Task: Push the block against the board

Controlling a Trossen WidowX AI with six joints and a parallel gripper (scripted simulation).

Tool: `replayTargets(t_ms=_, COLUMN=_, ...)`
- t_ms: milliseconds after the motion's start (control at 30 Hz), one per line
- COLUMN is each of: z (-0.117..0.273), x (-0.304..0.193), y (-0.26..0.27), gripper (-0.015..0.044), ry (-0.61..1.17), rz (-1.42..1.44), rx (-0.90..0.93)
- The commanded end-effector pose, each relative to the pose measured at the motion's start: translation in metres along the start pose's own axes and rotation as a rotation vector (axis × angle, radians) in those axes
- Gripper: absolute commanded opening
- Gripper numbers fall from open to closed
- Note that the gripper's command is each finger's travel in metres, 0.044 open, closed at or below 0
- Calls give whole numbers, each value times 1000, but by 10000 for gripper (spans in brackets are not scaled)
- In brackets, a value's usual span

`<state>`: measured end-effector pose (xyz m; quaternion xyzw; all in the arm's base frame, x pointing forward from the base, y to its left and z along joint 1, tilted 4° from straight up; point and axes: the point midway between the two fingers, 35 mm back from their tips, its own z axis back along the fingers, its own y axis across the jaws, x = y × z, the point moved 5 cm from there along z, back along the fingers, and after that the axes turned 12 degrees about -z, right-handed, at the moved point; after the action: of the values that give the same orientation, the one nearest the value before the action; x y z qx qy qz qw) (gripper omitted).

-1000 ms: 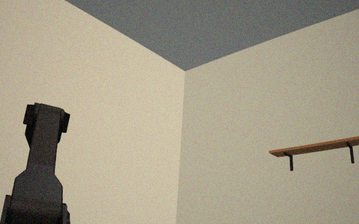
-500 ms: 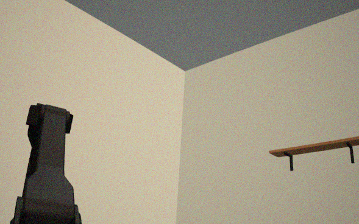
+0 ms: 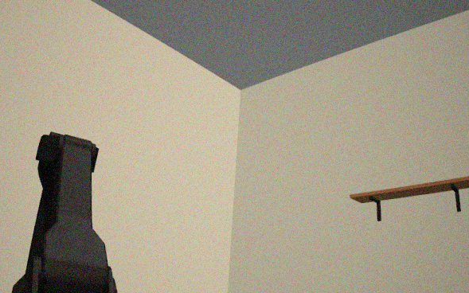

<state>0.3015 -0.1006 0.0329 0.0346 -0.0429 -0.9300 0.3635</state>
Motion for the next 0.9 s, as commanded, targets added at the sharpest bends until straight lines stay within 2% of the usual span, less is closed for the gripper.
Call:
replayTargets(t_ms=0, z=-3, x=4, y=0, gripper=0, ry=4, rz=5, rx=-13)
replayTargets(t_ms=867, z=-3, x=45, y=11, gripper=0, ry=1, rz=5, rx=-12)
